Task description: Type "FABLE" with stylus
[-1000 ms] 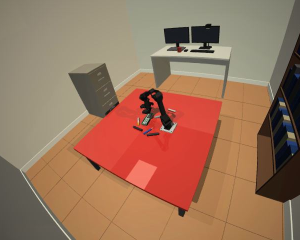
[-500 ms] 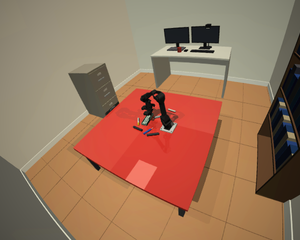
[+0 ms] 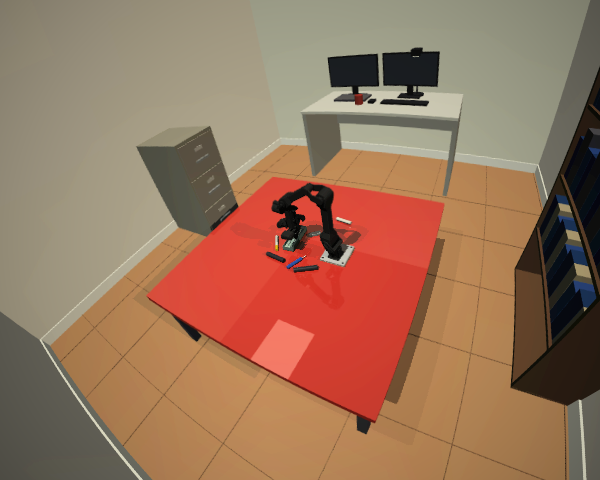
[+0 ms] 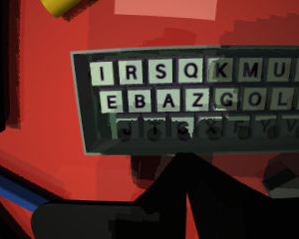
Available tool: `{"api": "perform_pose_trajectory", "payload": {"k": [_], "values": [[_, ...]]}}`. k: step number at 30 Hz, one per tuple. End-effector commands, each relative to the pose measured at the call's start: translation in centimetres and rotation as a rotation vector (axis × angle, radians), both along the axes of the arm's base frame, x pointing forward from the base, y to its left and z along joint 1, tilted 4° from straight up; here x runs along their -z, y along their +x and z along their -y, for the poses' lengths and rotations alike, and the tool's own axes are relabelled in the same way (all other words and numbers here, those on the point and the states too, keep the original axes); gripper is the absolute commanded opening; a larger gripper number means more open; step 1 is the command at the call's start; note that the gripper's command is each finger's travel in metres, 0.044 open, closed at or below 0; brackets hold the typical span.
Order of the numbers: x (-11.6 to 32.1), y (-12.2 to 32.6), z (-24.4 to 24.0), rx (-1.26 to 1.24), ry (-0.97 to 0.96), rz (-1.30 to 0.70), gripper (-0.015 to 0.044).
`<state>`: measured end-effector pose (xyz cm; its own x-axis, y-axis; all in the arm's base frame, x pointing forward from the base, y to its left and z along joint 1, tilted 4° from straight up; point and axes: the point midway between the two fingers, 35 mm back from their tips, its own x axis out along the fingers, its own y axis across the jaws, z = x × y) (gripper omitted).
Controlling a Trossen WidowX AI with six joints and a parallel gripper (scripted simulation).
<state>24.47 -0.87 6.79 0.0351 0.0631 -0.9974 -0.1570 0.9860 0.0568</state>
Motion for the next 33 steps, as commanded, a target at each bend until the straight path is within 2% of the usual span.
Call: {"api": "perform_pose_trajectory", "payload": {"k": [1,5,10,21,25,29,33], "values": [[0.0,-0.1,-0.3,0.005,0.001,0.000,0.0000],[-0.3,-0.1,-0.3,0.005,0.001,0.000,0.0000],[-5.8,-0.3,0.1,0.005,0.000,0.000,0.0000],[-5.4,-0.2,0.1,0.009,0.000,0.005,0.0000],[-5.4,-0.2,0.1,0.009,0.000,0.005,0.0105],[-5.4,-0.2,0.1,0.009,0.000,0.005,0.0000],[-5.4,-0.2,0.1,0.009,0.000,0.005,0.0000]]}}
